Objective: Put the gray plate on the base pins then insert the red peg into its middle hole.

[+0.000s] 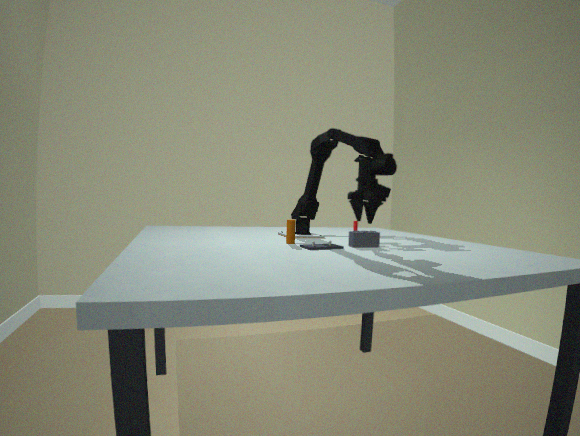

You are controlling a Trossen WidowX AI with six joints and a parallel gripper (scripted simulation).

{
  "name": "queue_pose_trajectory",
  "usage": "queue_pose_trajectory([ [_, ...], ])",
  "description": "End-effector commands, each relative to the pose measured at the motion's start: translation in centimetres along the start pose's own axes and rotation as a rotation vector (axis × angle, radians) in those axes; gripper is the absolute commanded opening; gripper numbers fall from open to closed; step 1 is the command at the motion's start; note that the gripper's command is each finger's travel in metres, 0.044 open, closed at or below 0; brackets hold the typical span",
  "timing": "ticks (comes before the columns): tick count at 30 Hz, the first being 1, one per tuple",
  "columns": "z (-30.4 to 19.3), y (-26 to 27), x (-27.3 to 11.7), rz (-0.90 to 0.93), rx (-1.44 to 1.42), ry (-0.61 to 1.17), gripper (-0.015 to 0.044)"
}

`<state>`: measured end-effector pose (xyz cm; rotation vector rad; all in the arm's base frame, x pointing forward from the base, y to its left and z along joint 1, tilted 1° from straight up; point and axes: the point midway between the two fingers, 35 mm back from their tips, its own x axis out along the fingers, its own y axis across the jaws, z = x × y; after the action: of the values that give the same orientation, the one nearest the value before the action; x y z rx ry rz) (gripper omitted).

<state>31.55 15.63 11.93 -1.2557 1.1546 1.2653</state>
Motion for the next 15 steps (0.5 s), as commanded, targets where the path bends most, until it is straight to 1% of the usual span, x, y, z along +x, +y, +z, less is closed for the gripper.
queue_pose_trajectory([
  [1, 0.2, 0.1, 0.3, -0.016, -0.007, -0.01, 0.044],
  [5, 0.2, 0.1, 0.4, -0.016, -0.007, -0.01, 0.044],
  [8, 0.3, 0.1, 1.7, -0.016, -0.007, -0.01, 0.044],
  [15, 0.3, 0.1, 2.4, -0.016, -0.007, -0.01, 0.044],
])
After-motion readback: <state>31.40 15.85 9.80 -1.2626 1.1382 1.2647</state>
